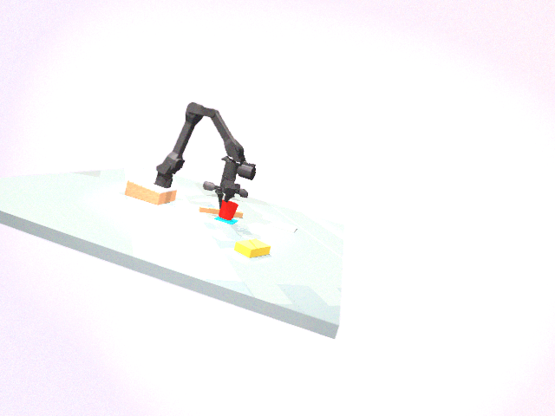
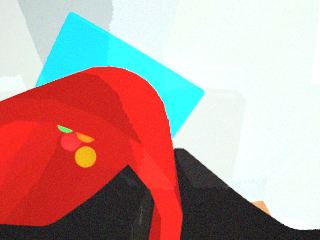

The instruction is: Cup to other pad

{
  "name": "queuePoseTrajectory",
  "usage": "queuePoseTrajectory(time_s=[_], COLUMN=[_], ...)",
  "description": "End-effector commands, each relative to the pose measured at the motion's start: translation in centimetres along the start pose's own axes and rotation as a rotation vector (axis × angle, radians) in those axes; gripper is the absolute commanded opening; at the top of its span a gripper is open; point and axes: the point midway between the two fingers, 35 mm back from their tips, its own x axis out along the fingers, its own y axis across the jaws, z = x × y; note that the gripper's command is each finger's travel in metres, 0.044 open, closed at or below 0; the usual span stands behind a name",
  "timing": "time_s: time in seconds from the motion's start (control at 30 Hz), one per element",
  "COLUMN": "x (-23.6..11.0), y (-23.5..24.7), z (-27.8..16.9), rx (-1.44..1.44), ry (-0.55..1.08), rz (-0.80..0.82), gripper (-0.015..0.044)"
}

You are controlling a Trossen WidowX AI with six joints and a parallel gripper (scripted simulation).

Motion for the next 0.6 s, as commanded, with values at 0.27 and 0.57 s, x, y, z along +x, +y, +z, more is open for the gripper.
queuePoseTrajectory(time_s=[0.27, 0.57], x=[-0.05, -0.94], y=[0.02, 0.05], z=[0.01, 0.05], rx=[0.000, -0.001], ry=[0.000, 0.000], rz=[0.000, 0.002], gripper=[0.0128, 0.0128])
